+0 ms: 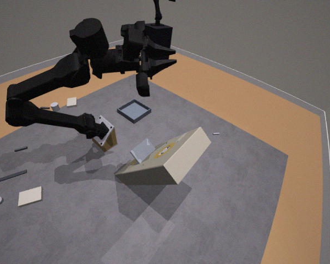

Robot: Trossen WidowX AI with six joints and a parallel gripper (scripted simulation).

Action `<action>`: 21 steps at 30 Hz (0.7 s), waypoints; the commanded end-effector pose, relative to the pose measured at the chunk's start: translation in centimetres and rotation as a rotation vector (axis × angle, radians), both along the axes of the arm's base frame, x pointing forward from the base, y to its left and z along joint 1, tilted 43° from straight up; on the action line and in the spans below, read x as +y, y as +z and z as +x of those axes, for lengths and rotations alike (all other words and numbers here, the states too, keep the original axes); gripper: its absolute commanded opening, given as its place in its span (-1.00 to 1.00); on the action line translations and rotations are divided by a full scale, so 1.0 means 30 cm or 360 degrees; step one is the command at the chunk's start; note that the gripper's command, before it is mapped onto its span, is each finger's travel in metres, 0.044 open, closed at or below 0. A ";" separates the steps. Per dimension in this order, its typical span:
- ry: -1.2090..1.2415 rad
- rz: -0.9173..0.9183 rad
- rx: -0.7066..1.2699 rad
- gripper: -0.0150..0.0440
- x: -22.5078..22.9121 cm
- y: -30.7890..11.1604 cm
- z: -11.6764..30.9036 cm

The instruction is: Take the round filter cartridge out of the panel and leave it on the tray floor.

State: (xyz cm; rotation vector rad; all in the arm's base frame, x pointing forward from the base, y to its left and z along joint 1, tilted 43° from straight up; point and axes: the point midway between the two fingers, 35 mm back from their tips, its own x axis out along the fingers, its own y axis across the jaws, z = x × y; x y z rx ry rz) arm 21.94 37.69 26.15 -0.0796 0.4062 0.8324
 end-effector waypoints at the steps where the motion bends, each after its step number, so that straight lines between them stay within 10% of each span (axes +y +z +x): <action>1: -0.0425 -0.0380 0.0028 -0.11 -0.166 -0.187 0.079; 11: -0.1139 -0.1206 -0.0258 -0.11 -0.569 -0.342 0.125; 21: -0.1149 -0.1221 -0.0267 -0.11 -0.575 -0.342 0.124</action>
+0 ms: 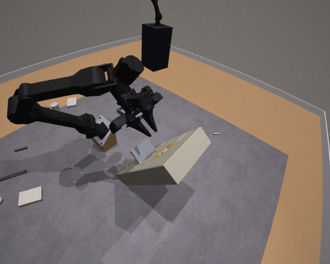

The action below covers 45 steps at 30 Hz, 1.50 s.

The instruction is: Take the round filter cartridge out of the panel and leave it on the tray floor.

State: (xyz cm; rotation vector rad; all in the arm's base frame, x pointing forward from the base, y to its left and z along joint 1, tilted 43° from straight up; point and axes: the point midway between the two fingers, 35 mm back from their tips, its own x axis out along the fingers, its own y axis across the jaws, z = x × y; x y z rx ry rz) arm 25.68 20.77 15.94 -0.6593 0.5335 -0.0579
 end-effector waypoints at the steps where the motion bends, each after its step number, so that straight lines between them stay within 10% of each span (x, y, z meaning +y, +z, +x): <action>1: -0.0019 -0.0023 -0.0011 -0.11 -0.011 -0.002 0.000; 45: -0.0019 -0.0021 -0.0016 -0.11 -0.056 -0.085 0.161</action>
